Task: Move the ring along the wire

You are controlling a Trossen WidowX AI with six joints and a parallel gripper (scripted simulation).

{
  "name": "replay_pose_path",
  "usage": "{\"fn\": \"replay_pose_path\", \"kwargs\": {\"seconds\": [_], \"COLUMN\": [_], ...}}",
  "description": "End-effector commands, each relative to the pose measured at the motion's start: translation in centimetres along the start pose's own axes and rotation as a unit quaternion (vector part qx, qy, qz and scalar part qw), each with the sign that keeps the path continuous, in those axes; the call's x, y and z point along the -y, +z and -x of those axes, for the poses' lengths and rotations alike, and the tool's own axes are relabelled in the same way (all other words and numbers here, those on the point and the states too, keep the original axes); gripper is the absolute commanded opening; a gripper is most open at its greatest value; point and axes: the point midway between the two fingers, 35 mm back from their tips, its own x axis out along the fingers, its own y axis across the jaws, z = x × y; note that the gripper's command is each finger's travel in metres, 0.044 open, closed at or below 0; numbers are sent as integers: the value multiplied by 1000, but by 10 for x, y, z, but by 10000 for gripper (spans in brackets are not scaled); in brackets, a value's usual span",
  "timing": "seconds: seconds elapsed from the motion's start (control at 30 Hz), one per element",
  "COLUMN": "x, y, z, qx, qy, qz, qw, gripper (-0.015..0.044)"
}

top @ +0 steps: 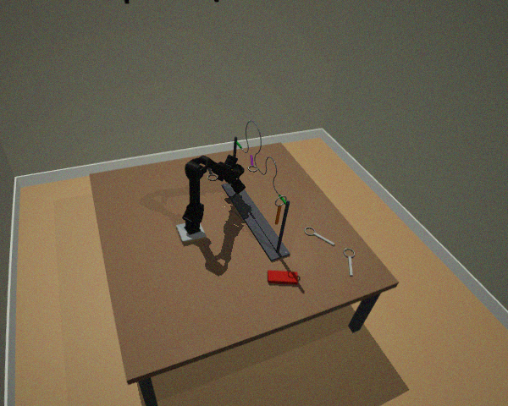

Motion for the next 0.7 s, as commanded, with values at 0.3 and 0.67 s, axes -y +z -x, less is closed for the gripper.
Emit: {"fn": "replay_pose_path", "kwargs": {"seconds": [0.3,0.67], "x": [67,149], "y": [27,54], "z": [-4,4], "qx": [46,122], "qy": [-12,2], "qz": [-14,-50], "qw": [999,991], "gripper": [160,160]}}
